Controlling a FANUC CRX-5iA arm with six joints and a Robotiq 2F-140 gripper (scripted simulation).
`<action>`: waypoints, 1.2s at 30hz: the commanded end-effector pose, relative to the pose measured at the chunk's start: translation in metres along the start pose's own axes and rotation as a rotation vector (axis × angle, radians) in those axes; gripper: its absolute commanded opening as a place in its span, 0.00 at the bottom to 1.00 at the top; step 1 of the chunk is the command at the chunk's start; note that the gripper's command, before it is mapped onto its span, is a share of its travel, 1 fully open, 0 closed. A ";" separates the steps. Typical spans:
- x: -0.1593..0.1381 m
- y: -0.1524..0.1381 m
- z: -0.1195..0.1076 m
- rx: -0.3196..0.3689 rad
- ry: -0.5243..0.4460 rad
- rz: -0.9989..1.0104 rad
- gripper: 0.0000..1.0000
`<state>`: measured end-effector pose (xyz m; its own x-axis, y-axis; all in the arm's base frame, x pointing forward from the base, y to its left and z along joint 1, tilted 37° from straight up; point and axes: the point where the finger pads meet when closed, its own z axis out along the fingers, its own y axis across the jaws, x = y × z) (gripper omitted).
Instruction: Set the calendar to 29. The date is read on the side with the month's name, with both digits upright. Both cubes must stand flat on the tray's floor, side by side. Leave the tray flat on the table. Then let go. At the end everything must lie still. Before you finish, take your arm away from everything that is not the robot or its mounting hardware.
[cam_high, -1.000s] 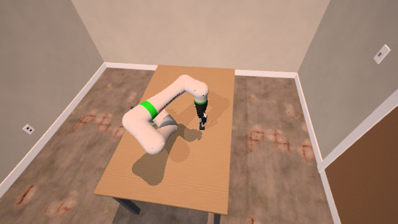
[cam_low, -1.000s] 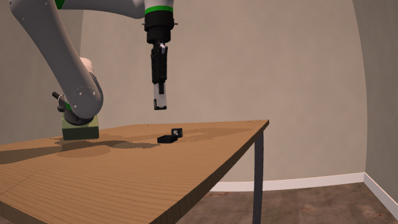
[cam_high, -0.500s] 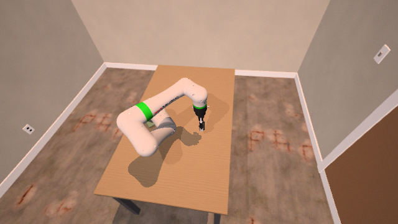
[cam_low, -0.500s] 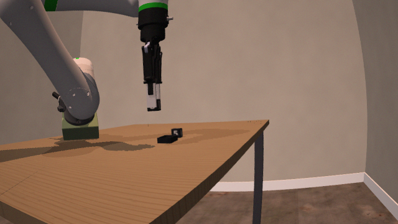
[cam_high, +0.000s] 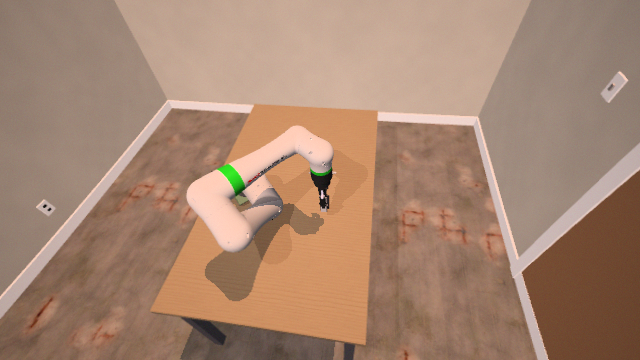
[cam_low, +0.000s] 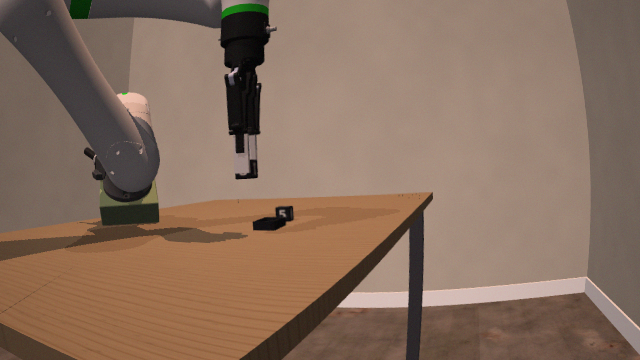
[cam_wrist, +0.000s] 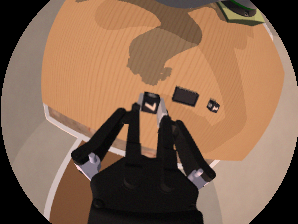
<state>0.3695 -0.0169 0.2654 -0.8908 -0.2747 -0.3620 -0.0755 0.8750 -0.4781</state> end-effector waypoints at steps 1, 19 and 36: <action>0.000 0.000 0.001 0.000 0.000 0.000 0.17; 0.000 0.000 0.062 0.000 0.000 0.000 0.17; 0.000 0.000 0.095 0.000 0.000 0.000 0.17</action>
<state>0.4120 -0.0546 0.1891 -0.8907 -0.2748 -0.3621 -0.0757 0.8751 -0.4780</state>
